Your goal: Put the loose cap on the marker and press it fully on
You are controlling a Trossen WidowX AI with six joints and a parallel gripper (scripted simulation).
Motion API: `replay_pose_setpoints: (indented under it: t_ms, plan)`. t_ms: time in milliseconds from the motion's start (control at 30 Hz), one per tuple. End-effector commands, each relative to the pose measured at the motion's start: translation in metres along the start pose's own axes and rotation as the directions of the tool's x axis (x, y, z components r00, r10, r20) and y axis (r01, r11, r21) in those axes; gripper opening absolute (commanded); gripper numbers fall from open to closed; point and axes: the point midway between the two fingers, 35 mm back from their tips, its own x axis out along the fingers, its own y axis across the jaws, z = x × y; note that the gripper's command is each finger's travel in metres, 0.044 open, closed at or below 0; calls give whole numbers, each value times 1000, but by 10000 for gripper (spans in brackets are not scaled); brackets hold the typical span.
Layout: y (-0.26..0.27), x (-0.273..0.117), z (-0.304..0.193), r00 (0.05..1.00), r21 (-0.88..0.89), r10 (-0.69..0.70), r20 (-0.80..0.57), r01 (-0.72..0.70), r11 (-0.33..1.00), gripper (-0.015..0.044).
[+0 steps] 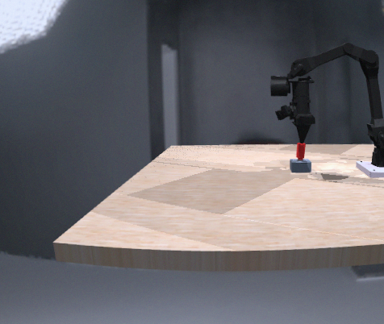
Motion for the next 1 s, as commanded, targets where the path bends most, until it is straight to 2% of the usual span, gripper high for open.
replay_pose_setpoints:
  t_ms: [0, 167, 400, 533, 967]
  plan:
    - [0, -1, 0, 1000, 0, 0, 2, 0, 1000, 0]
    - [0, -8, 1, 1000, 0, 0, 2, 0, 1000, 0]
    - [0, -83, 1, 1000, 0, 0, 1, 0, 1000, 0]
    - [0, -90, 0, 1000, 0, 0, 0, 0, 1000, 0]
    - [0, -90, 0, 1000, 0, 0, 0, 0, 1000, 341]
